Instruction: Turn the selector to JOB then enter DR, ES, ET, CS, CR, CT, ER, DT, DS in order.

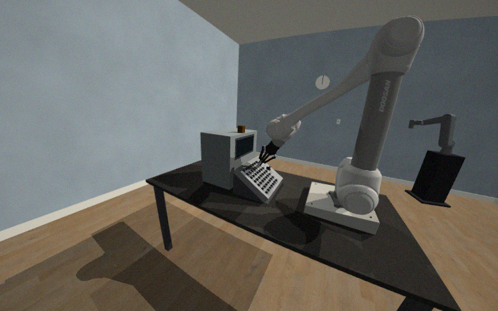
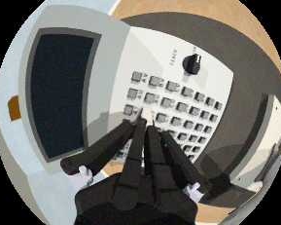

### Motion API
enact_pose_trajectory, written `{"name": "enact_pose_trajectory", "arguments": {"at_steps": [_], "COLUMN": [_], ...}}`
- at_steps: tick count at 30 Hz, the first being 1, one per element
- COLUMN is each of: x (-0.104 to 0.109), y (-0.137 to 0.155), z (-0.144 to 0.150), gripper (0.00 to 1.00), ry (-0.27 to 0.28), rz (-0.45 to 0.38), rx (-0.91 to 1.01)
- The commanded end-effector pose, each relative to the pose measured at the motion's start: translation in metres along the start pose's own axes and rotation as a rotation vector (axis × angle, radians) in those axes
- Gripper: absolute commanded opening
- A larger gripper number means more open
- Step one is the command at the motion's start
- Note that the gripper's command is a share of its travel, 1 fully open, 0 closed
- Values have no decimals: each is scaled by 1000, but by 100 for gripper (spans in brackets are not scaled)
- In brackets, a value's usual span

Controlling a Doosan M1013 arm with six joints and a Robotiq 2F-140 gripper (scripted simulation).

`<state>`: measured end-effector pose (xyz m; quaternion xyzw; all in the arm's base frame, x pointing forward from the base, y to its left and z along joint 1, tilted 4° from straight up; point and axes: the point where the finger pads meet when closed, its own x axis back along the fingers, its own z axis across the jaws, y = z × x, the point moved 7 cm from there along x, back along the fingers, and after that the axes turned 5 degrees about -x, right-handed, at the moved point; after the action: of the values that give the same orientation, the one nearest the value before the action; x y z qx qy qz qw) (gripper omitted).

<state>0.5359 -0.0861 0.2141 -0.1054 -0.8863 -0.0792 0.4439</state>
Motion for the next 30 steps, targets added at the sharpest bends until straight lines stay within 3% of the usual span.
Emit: {"name": "enact_pose_trajectory", "arguments": {"at_steps": [1,14,30], "x": [2,25,33], "y": [0,0,1], "z": [0,0,0], "gripper": [0,0,0], "ry": [0,0,0], "rz": [0,0,0], "rx": [0,0,0]}}
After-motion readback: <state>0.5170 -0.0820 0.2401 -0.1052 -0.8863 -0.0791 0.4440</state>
